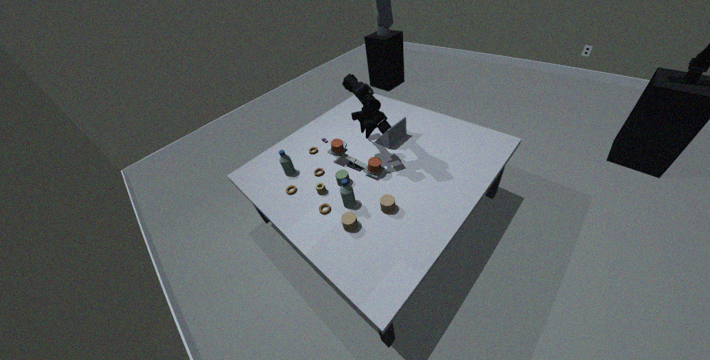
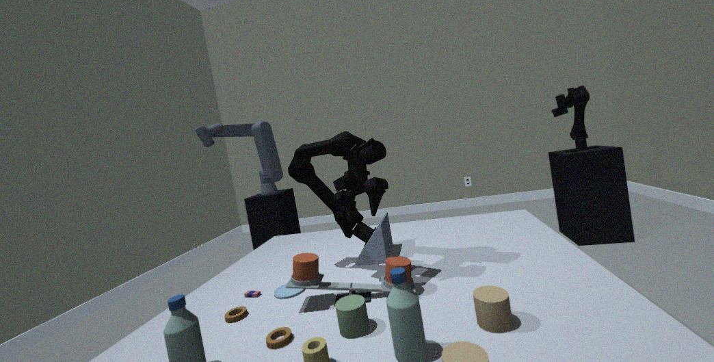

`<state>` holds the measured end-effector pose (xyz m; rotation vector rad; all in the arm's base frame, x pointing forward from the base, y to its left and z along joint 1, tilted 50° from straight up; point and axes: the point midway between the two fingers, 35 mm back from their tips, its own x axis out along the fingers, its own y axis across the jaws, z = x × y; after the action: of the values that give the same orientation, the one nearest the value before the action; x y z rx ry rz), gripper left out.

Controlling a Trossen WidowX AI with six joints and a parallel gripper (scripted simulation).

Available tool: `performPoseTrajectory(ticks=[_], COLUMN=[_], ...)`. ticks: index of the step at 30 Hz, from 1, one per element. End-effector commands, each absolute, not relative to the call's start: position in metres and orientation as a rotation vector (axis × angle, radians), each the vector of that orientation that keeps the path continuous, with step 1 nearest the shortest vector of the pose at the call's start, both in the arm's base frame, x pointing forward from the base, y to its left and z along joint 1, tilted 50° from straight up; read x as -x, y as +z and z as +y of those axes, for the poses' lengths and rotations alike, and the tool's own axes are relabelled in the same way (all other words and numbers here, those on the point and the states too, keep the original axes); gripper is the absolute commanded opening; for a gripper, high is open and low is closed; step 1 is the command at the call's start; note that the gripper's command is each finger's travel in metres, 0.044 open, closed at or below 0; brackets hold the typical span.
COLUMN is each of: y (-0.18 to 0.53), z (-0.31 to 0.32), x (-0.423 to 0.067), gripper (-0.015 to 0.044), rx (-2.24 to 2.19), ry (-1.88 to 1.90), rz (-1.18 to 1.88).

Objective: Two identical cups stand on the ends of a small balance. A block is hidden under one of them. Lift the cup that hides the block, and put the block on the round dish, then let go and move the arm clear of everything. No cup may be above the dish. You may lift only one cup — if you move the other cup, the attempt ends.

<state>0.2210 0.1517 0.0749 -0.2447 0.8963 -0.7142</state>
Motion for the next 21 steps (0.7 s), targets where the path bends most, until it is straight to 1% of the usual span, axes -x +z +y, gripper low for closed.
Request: performPoseTrajectory(ticks=[1,21], y=[0.059,-0.024], z=[0.156,0.150], x=[-0.232,-0.268], gripper=[0.0440,0.0440], rx=[0.111,-0.367], ry=[-0.825,-1.315], rz=[0.884,0.728])
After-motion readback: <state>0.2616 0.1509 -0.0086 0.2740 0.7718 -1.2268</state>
